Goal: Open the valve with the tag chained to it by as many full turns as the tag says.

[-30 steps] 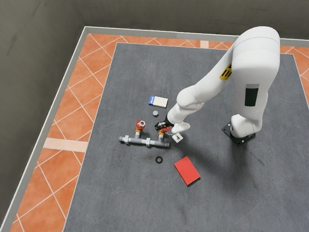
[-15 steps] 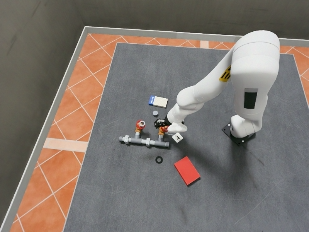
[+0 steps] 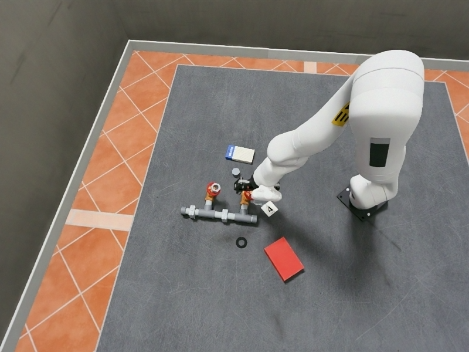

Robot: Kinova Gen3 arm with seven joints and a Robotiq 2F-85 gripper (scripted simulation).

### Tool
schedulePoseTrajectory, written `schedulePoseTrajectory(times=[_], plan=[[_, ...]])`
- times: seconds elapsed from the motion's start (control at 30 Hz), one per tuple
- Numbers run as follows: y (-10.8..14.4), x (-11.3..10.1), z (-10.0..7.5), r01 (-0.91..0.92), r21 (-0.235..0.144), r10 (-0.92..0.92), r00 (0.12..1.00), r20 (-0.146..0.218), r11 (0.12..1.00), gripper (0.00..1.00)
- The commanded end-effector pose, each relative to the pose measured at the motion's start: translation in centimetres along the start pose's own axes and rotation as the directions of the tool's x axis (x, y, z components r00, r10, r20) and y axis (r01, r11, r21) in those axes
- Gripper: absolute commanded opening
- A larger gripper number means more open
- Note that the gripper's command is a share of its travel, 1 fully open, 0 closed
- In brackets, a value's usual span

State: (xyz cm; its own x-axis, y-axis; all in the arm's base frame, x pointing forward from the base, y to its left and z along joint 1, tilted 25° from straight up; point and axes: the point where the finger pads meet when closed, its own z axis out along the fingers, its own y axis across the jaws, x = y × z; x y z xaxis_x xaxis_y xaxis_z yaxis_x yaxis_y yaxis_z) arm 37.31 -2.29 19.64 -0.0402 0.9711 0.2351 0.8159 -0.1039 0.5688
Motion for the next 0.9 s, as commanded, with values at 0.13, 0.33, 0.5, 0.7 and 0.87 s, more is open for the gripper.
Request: schedulePoseTrajectory(times=[0.13,0.33,0.5,0.7,0.87], plan=[[0.03,-0.02,-0.01,-0.016,0.000,0.016,1.000,0.001,1.000,1.00],[0.03,-0.02,-0.01,-0.018,0.000,0.018,1.000,0.001,1.000,1.00],[0.03,-0.02,-0.01,-0.018,0.000,0.018,1.000,0.001,1.000,0.55],[0.03,-0.02,-0.01,-0.018,0.000,0.018,1.000,0.001,1.000,0.55],[0.03,-0.02,-0.01,-0.018,0.000,0.018,1.000,0.001,1.000,0.55]])
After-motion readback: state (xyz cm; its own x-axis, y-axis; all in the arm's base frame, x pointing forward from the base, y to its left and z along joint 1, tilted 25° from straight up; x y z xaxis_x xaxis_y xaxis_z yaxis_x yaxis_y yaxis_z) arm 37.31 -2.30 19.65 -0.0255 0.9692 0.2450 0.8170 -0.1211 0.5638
